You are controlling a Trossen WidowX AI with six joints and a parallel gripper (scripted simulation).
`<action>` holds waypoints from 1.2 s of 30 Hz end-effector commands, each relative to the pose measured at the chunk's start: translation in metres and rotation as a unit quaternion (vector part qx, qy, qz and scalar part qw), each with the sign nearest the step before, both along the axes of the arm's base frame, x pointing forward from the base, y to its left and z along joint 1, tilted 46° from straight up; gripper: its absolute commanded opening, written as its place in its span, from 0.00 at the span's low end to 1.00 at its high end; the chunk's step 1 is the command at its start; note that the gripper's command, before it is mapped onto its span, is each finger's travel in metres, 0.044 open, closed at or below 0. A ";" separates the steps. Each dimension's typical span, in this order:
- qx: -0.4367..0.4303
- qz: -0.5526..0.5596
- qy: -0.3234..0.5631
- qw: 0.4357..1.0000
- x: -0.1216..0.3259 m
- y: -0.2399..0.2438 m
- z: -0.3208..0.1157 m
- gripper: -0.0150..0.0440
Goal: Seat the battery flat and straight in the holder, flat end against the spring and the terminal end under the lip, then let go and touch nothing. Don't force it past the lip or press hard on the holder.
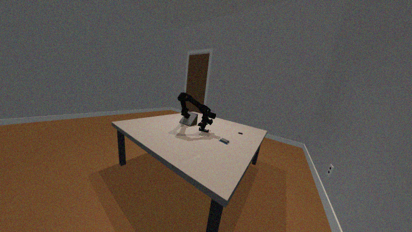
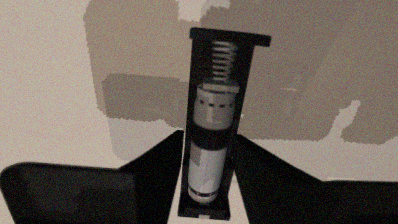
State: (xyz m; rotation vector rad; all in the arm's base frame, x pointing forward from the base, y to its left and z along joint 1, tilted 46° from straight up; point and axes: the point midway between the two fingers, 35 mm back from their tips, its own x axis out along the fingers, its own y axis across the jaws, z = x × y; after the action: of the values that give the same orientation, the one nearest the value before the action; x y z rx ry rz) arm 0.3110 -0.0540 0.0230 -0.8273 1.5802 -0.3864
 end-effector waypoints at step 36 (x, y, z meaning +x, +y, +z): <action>0.003 -0.001 0.000 1.000 -0.009 0.066 0.058 1.00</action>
State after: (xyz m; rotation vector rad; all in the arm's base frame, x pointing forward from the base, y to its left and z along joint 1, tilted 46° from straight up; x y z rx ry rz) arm 0.3018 0.0107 0.0784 -0.8326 1.5862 -0.3809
